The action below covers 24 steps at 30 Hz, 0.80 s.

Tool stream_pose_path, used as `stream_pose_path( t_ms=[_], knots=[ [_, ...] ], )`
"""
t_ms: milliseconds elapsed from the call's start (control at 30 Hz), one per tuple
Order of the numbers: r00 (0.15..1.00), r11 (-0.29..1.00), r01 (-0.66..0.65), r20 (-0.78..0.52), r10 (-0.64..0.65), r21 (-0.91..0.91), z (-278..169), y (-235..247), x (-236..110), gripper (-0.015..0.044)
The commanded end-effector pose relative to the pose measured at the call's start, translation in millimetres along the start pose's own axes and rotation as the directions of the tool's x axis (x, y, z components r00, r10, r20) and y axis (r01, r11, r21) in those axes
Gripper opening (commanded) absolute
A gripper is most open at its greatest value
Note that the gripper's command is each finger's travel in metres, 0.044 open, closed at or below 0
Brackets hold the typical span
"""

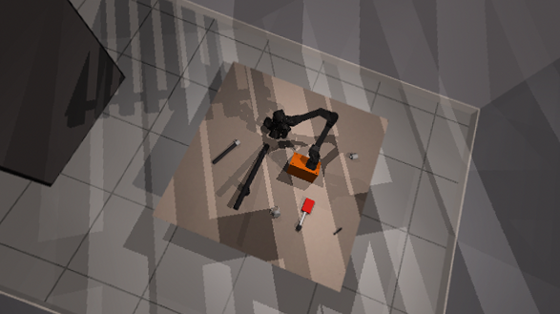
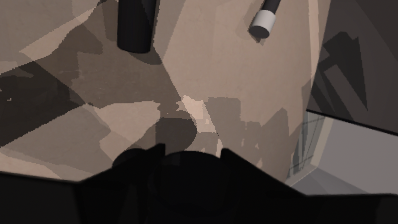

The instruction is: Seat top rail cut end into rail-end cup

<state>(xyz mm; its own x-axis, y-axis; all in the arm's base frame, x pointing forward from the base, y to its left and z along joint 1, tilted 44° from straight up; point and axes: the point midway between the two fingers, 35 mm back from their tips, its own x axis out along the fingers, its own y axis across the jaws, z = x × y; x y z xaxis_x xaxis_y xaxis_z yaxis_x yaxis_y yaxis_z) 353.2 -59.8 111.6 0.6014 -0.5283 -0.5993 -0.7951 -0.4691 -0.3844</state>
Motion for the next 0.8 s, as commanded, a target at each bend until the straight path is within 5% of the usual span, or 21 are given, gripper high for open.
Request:
stream_pose_path(
  t_ms=[0, 333, 767],
  knots=[
    [1.000, 1.000, 0.000, 0.000, 0.000, 0.000, 0, 0, 0, 0.0184],
    [1.000, 1.000, -0.003, 0.008, 0.003, 0.000, 15, -8, -11, 0.0440],
    [1.000, 0.999, 0.003, 0.020, -0.004, 0.041, 41, -21, -34, 0.0440]
  ],
)
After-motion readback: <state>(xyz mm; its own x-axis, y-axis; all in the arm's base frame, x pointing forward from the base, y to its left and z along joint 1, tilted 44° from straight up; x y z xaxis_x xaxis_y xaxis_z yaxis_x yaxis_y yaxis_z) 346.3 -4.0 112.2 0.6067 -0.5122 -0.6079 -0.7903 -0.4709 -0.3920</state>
